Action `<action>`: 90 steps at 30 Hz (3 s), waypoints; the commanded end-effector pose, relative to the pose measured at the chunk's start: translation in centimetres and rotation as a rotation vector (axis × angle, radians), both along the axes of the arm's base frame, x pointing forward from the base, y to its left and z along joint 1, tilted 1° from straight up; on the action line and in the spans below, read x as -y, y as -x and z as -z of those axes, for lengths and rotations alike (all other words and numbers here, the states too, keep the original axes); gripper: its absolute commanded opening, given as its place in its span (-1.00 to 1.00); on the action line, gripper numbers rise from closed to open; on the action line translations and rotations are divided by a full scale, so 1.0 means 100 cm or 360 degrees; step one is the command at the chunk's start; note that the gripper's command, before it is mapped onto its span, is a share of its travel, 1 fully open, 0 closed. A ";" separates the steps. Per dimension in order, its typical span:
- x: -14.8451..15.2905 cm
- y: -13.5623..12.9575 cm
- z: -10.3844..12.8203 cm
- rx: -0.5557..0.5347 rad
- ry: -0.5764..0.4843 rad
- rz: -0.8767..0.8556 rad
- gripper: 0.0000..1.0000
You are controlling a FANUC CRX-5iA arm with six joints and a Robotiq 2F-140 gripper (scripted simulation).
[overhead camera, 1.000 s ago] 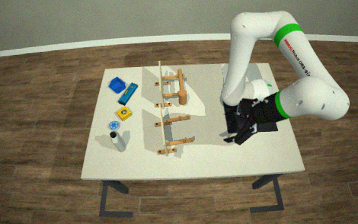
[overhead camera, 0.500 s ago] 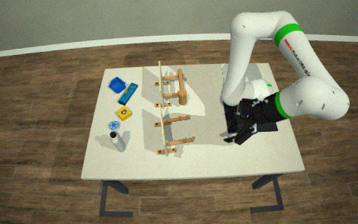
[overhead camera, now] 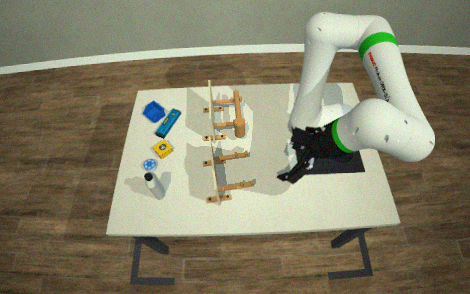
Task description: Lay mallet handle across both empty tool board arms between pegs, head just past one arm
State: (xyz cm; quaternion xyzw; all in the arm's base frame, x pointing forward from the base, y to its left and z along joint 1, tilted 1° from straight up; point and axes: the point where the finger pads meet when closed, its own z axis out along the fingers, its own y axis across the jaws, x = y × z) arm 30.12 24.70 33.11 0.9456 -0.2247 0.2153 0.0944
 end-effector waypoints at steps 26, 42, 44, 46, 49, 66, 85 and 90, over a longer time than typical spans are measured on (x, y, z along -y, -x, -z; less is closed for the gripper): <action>0.163 -0.116 0.075 -0.0293 -0.0281 0.0855 1.00; 0.270 -0.145 0.107 -0.0332 -0.0512 0.1293 1.00; 0.284 -0.147 0.110 -0.0330 -0.0543 0.1349 1.00; 0.299 -0.148 0.114 -0.0328 -0.0575 0.1403 1.00; 0.321 -0.150 0.119 -0.0321 -0.0623 0.1485 1.00; 0.379 -0.149 0.133 -0.0287 -0.0749 0.1694 1.00; 0.379 -0.148 0.229 -0.0288 -0.0749 0.1694 1.00; 0.379 -0.148 0.229 -0.0288 -0.0749 0.1694 1.00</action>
